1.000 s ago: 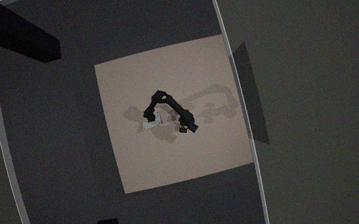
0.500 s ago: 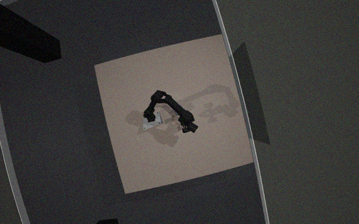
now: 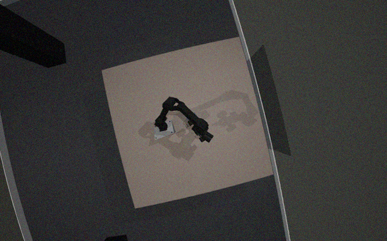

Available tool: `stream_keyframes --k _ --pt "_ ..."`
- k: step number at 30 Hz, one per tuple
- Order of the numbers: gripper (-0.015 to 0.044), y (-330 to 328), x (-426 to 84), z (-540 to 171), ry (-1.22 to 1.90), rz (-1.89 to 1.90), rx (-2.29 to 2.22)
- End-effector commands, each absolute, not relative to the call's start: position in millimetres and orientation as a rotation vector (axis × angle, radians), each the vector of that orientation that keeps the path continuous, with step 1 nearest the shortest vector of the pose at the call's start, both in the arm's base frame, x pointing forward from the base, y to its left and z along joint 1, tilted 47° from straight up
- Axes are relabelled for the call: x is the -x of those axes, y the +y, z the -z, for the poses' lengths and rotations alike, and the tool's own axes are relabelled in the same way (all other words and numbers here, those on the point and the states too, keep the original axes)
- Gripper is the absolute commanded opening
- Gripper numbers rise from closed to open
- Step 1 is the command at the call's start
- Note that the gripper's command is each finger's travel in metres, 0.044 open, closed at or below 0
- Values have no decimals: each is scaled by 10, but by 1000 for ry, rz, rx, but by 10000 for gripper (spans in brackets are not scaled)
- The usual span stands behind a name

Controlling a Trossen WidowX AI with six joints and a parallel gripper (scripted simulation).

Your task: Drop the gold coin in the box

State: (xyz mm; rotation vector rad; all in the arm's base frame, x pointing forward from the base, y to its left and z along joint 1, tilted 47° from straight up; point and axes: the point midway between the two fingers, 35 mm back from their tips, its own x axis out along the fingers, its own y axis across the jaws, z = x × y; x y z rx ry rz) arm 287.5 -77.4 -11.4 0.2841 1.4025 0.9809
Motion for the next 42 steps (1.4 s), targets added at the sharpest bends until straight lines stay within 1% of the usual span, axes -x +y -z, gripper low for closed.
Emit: stream_keyframes --k 1,35,42 --pt "0 -740 -2865 67 1400 -989 -273" --pt "0 -173 -2658 -547 1400 -992 -278" --pt "0 -184 -2660 -532 1404 -994 -271"
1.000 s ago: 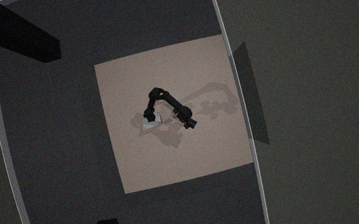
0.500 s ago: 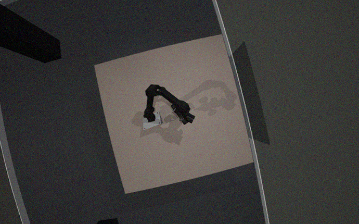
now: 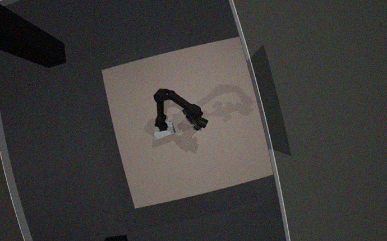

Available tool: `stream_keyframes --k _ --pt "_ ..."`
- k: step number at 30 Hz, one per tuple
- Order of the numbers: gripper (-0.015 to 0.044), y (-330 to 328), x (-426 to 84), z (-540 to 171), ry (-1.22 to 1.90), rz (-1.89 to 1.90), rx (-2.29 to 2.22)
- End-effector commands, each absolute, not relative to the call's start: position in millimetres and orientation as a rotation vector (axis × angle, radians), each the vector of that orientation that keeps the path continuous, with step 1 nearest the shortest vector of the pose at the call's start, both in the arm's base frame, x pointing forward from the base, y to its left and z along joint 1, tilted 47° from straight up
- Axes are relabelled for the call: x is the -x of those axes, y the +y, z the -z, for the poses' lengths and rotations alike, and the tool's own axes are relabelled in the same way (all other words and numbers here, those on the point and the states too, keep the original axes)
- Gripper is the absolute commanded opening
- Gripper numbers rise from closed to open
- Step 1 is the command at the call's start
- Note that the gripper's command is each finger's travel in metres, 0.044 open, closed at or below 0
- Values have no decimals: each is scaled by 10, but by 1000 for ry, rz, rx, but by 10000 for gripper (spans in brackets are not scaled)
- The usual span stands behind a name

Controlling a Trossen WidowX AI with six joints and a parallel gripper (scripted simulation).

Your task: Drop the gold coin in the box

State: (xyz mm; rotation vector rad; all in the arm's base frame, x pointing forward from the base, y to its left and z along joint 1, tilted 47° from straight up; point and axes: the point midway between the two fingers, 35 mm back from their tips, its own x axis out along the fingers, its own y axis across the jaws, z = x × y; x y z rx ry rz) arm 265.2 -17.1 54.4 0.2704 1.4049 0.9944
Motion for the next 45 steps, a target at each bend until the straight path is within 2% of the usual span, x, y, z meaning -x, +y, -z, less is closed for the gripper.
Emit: stream_keyframes --k 1,45 --pt "0 -184 -2660 -531 1404 -994 -271" --pt "0 -78 -2640 -521 1410 -991 -274"
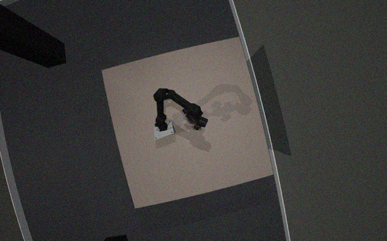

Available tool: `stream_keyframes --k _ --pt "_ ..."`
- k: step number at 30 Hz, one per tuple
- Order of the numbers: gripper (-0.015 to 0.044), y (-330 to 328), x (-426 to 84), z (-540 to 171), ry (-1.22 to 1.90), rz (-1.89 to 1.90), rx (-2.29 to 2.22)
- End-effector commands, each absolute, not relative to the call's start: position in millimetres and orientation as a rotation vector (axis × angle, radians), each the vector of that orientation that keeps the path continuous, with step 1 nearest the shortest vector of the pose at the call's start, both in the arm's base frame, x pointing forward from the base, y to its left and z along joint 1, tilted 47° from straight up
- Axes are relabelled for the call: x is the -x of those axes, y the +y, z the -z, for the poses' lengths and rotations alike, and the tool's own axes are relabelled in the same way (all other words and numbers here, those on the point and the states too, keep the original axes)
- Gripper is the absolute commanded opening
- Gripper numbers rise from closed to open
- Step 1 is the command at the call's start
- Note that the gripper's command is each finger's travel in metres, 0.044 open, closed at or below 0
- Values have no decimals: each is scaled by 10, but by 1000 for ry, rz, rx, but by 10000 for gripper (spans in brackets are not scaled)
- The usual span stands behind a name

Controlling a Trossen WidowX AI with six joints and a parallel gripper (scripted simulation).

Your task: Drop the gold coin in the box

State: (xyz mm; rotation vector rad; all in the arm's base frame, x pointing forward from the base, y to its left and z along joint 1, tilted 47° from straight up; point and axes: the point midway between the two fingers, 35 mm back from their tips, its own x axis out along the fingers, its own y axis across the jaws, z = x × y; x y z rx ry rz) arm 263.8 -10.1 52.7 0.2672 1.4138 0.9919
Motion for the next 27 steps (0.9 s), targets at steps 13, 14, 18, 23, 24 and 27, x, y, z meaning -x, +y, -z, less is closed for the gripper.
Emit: stream_keyframes --k 13,14,18,23,24,27 --pt "0 -26 -2627 -466 1410 -991 -274" --pt "0 -22 -2627 -462 1410 -991 -274" --pt "0 -5 -2624 -447 1410 -991 -274" --pt "131 -24 -2623 -454 1414 -992 -267" --pt "157 -24 -2623 -454 1414 -992 -267" --pt "161 -24 -2623 -454 1414 -992 -267"
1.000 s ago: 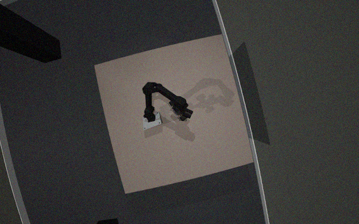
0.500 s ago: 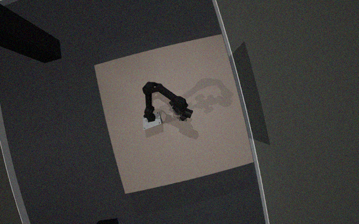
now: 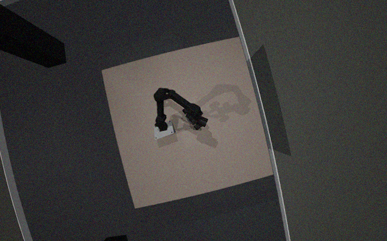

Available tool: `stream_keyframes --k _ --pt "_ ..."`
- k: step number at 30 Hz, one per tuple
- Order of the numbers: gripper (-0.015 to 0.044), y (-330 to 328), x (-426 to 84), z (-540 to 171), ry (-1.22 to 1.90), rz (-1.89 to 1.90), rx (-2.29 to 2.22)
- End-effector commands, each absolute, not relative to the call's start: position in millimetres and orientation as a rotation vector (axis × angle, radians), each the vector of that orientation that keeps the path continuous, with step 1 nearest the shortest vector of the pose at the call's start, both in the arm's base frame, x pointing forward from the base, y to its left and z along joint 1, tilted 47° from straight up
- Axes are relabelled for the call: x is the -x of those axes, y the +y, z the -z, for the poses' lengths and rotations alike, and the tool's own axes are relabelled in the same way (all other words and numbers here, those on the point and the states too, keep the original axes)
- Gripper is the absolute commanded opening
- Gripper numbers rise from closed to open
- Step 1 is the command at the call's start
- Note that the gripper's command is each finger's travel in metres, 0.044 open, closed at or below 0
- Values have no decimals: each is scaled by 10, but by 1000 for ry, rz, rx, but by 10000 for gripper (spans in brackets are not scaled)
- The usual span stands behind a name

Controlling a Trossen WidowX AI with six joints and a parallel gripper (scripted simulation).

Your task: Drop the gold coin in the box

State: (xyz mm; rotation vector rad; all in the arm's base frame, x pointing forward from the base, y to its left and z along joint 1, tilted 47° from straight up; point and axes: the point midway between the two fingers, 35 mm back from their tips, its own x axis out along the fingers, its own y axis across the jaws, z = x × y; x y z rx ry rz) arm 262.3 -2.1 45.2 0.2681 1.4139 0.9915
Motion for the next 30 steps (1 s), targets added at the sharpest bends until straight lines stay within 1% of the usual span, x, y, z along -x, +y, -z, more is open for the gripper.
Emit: stream_keyframes --k 1,6,16,17,20,30 --pt "161 -24 -2623 -454 1414 -992 -267" --pt "161 -24 -2623 -454 1414 -992 -267" --pt "423 -201 -2658 -627 1414 -991 -268" --pt "440 -263 -2667 -692 1414 -992 -269" --pt "440 -440 -2678 -889 1413 -995 -274" --pt "440 -452 -2678 -903 1413 -996 -274"
